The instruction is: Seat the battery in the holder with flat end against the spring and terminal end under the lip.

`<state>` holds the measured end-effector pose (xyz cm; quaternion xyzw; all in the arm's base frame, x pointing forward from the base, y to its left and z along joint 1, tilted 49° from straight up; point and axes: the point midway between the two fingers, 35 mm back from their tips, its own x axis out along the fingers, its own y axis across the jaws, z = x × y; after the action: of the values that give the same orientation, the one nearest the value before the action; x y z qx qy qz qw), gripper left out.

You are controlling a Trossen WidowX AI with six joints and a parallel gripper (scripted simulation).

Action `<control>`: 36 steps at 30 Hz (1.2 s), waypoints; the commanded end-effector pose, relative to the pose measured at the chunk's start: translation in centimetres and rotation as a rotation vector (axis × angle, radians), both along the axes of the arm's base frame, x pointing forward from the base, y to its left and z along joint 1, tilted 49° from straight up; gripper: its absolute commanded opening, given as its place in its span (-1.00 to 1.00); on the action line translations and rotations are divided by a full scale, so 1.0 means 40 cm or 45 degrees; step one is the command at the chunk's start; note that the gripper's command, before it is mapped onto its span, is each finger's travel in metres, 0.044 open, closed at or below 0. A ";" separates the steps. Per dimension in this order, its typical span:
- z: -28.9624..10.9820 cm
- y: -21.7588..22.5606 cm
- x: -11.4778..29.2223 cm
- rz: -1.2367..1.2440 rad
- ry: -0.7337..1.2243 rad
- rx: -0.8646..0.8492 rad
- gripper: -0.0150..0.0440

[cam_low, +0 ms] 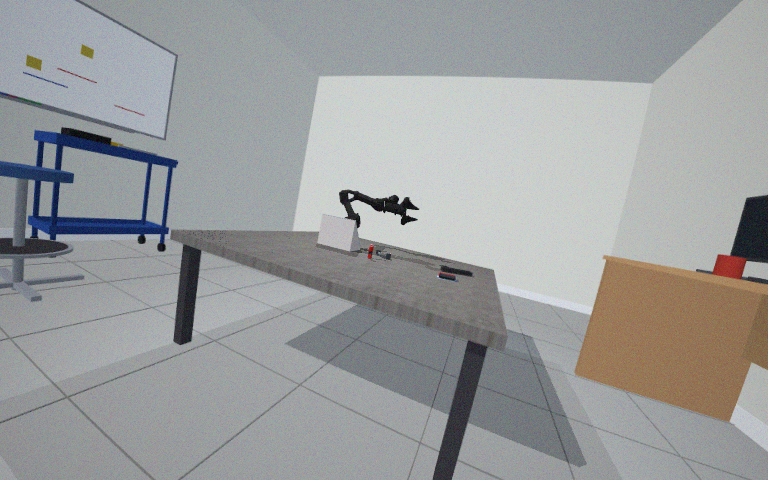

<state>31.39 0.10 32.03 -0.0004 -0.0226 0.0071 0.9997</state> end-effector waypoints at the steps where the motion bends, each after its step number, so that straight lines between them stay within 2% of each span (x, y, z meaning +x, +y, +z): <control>1: -0.007 -0.003 0.004 -0.003 0.016 -0.010 0.78; 3: -0.060 -0.029 0.035 -0.025 0.148 -0.081 0.60; 8: -0.276 -0.141 0.095 -0.032 0.654 -0.273 0.15; 15: -0.553 -0.275 0.043 0.174 1.281 -0.307 -0.47; 20: -0.701 -0.327 -0.055 0.438 1.593 -0.157 -0.49; 24: -0.781 -0.344 -0.143 0.681 1.723 0.056 -0.49; 30: -0.840 -0.346 -0.254 1.012 1.694 0.465 -0.49; 36: -0.843 -0.346 -0.264 1.043 1.675 0.514 -0.49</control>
<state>20.72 -13.59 -1.86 0.1862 0.5830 0.3593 0.7046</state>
